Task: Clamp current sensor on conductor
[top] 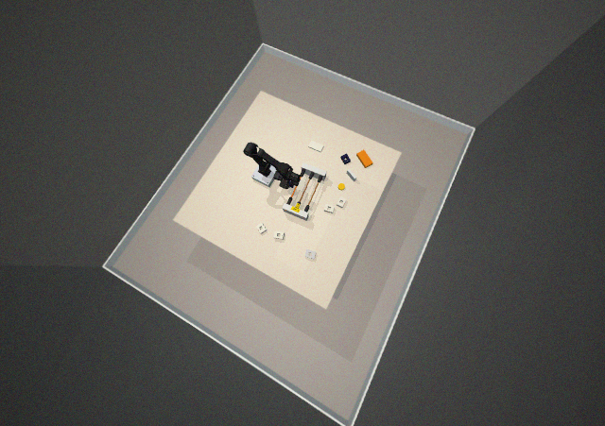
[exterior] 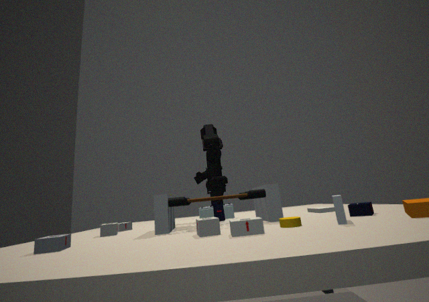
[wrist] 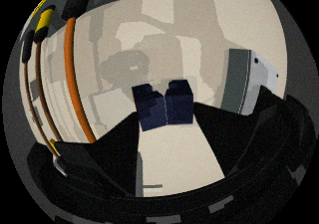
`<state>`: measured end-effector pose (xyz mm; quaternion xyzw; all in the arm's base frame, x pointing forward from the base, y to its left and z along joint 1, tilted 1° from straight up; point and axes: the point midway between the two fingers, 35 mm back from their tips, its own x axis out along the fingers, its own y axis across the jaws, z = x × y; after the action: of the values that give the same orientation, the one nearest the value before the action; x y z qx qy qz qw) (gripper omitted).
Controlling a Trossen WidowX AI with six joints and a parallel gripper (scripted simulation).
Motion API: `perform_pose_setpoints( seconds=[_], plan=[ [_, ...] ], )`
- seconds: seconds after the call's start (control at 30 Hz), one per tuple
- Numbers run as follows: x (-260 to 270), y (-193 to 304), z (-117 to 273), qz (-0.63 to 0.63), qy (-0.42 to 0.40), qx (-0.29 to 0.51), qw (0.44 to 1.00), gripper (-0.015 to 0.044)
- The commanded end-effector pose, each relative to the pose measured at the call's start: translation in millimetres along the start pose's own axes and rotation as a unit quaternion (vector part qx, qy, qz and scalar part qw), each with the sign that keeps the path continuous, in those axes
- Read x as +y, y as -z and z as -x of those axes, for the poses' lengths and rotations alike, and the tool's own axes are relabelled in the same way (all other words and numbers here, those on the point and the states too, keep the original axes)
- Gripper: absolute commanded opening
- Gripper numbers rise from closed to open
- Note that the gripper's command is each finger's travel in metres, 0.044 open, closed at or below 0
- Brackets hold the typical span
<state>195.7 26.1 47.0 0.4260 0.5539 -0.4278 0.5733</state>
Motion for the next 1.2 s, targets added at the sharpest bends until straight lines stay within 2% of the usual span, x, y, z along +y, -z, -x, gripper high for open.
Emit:
perform_pose_setpoints(
  seconds=[0.0, 0.07, 0.73, 1.17],
  plan=[
    [4.3, -0.5, 12.6, 0.000, -0.004, -0.001, 1.000, 0.0042],
    [5.7, -0.7, 21.9, 0.000, -0.004, -0.001, 1.000, 0.0000],
    [9.6, -1.4, 109.4, 0.000, -0.003, -0.002, 1.000, 0.0000],
    [46.3, -4.4, 116.6, -0.011, -0.004, -0.002, 1.000, 0.0000]
  ],
)
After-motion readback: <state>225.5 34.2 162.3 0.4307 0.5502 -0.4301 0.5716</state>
